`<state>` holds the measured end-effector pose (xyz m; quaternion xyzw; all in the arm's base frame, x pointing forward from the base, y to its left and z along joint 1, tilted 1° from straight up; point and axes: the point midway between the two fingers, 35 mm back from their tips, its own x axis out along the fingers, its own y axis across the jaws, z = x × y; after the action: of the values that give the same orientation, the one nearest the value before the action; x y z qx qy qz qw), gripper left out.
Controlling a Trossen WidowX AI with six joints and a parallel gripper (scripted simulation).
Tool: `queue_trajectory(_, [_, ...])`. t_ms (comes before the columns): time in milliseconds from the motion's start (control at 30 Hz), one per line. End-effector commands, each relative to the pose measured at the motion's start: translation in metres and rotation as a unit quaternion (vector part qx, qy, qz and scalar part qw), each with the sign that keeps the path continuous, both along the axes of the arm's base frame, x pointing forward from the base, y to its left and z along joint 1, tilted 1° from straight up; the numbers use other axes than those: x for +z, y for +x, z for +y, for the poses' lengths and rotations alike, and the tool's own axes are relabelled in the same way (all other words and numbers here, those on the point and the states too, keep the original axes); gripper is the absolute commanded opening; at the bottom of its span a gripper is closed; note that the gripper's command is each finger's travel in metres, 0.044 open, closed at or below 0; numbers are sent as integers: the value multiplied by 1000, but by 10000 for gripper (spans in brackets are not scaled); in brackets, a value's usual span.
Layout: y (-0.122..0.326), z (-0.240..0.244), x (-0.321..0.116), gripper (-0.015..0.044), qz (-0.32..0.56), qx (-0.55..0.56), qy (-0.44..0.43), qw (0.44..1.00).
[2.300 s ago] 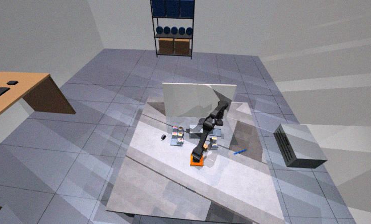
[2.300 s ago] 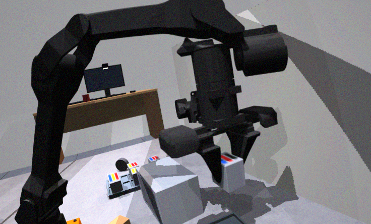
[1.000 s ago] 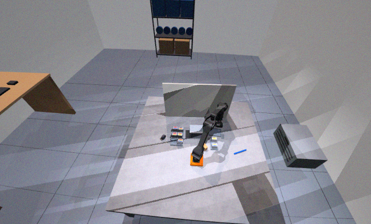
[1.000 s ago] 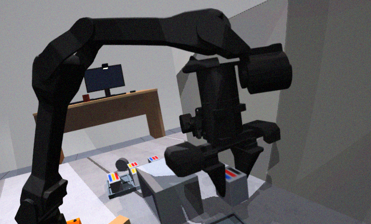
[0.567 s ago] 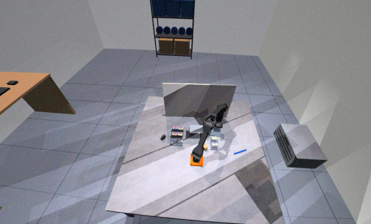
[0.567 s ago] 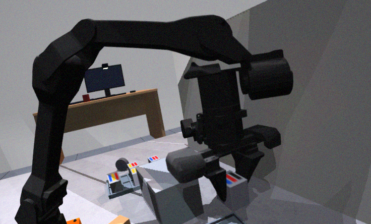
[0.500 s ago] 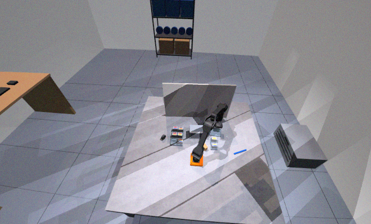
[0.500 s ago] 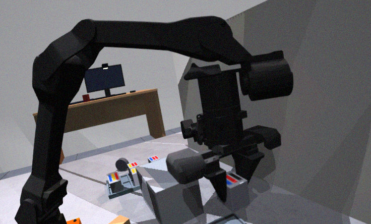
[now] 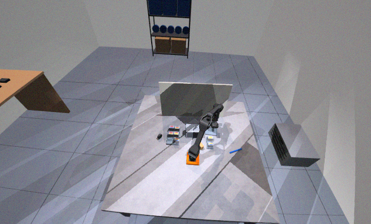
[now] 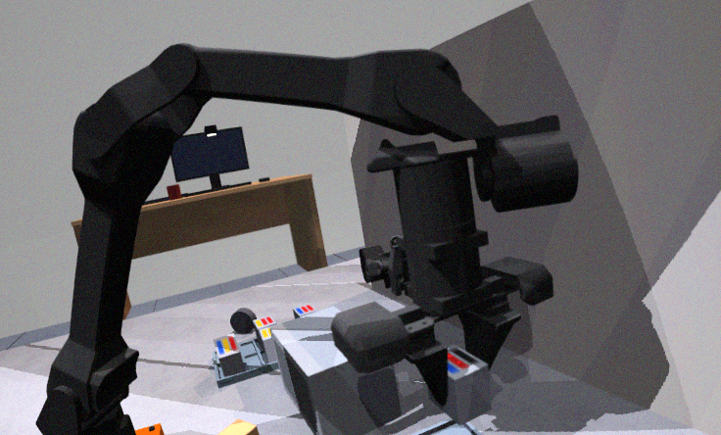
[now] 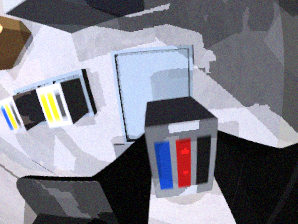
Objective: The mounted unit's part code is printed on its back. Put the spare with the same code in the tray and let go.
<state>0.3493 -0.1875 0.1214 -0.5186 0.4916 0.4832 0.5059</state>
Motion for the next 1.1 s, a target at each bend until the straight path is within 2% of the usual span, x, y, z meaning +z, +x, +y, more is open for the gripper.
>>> queue_trajectory(0, [0, 1, -5, 0, 1, 1, 3, 1000])
queue_trajectory(1067, [-1, 1, -27, 0, 1, 1, 3, 1000])
